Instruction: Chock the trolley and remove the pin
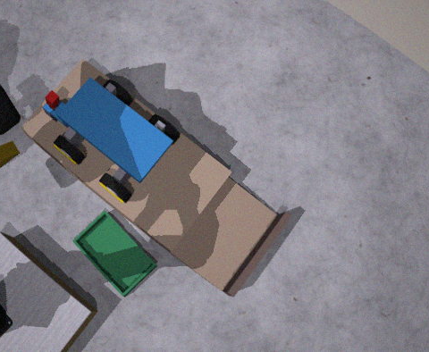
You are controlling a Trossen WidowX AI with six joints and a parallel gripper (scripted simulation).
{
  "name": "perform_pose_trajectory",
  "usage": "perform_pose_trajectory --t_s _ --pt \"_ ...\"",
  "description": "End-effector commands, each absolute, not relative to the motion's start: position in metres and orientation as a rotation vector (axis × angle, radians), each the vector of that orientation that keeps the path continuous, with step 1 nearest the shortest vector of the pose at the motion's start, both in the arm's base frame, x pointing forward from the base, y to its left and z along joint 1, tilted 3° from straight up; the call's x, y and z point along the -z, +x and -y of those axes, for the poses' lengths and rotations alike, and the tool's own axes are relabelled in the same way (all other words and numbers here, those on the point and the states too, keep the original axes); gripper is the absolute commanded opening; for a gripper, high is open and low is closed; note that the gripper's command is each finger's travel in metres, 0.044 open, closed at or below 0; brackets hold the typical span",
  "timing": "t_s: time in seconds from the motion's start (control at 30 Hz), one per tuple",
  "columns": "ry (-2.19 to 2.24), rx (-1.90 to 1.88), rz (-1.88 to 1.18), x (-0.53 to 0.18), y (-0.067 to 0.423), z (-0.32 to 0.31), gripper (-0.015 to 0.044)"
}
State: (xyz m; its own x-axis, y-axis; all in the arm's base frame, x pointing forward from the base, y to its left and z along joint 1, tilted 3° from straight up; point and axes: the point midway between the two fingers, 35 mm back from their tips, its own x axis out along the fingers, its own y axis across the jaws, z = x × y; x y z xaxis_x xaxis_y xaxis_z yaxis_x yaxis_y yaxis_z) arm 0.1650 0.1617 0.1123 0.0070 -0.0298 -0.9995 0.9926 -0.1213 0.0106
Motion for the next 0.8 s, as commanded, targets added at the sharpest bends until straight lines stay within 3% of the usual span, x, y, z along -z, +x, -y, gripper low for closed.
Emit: perform_pose_trajectory --t_s 0.0,0.43,0.77 --pt "1.292 1.301 -1.115 -0.126 0.167 -0.163 0.0000" --pt "1.288 1.297 -1.118 -0.149 0.170 -0.166 0.0000" --pt "1.059 1.074 -1.264 -0.149 0.170 -0.166 0.0000"
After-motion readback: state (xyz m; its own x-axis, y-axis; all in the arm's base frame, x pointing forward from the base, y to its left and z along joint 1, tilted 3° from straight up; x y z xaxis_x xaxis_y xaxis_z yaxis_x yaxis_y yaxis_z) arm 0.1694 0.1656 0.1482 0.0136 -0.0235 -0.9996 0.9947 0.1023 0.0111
